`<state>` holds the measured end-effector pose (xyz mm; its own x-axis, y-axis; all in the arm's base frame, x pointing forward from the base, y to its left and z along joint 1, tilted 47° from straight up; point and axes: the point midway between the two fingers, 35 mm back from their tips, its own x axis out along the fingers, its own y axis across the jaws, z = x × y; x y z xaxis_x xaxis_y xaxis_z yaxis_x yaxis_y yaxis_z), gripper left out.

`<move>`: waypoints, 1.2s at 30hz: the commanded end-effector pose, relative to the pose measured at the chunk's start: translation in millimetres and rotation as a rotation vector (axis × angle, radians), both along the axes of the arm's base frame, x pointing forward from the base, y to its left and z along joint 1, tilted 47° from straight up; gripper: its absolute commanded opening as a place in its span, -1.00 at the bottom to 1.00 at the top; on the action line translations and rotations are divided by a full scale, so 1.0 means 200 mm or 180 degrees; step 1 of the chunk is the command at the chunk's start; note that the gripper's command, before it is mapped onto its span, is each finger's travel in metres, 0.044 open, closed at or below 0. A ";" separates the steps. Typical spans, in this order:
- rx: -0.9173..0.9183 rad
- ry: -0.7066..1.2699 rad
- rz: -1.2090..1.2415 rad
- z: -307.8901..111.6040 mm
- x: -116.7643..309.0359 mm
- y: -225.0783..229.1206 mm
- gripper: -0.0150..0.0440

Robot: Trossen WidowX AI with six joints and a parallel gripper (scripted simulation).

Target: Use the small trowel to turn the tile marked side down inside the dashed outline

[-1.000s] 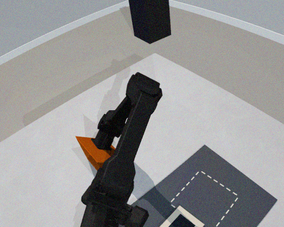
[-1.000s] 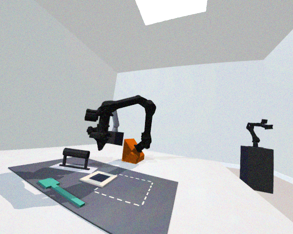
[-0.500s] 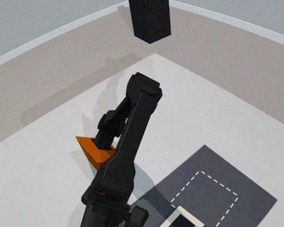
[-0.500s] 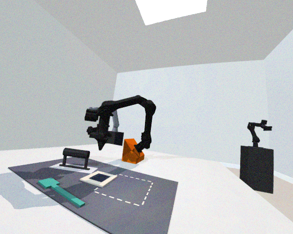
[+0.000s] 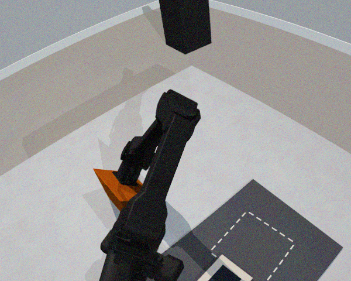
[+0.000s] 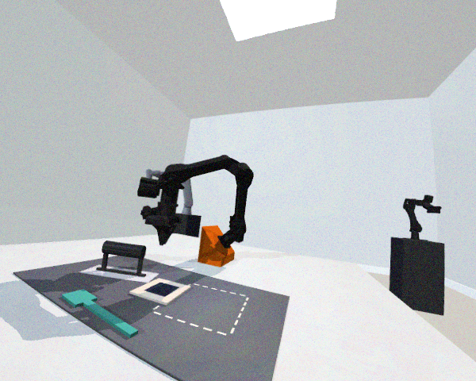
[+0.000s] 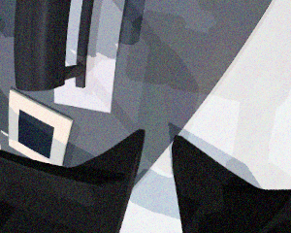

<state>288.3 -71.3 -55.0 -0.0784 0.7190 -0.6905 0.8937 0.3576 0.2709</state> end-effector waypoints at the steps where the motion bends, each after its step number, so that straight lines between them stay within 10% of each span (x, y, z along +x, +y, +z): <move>1: 0.0000 0.0000 0.0000 0.00 0.00 0.00 -0.15; 29: 0.0000 0.0000 0.0000 0.00 0.00 0.00 -0.49; 36: -0.0001 0.0000 0.0000 0.00 0.03 -0.01 0.11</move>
<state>289.1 -71.6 -54.6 -0.0781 0.7196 -0.6900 0.8940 0.3569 0.2710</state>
